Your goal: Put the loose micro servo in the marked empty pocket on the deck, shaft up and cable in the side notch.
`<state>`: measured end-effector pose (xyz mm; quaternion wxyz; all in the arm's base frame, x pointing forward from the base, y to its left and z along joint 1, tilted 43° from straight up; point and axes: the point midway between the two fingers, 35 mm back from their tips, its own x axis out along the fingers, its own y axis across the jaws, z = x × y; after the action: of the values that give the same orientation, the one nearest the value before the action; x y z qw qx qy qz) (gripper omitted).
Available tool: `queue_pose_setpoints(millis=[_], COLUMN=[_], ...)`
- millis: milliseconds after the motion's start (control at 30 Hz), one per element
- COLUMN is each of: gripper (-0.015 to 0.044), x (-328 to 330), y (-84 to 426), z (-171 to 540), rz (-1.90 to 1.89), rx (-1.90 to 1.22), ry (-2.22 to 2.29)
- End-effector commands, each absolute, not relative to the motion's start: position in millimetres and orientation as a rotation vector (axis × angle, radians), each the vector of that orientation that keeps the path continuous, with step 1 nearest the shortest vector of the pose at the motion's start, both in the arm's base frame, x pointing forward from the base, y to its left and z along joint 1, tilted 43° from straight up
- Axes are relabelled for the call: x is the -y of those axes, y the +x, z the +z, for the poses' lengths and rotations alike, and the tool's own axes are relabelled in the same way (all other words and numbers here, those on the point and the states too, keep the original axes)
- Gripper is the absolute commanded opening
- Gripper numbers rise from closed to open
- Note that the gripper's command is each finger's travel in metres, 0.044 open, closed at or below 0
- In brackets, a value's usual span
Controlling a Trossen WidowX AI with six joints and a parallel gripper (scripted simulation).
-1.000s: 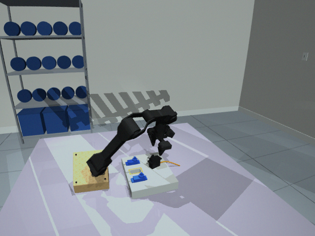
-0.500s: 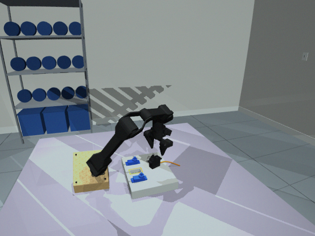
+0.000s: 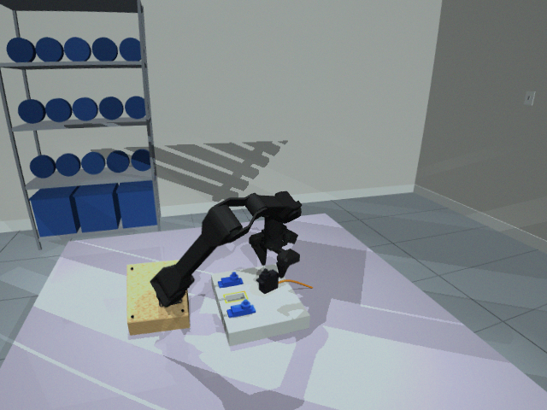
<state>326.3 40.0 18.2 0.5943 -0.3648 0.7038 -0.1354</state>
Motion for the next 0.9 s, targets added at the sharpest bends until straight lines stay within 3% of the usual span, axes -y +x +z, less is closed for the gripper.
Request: queue_pose_setpoints(millis=[0,200,600,800,867], gripper=[0.0440,0.0440,0.0125,0.0085,0.0033], x=[-34.8,-29.9,-29.9,-29.9,-31.5], y=[326.1,325.7,325.7,325.7,325.9], z=[13.4,8.3,8.3,8.3,10.0], rz=[-0.314,-0.315,-0.315,-0.315,-0.315], rx=[-1.636,-1.636,-1.636,-1.636,-1.636], ry=[-0.854,-0.854,-0.854,-0.854,-0.854])
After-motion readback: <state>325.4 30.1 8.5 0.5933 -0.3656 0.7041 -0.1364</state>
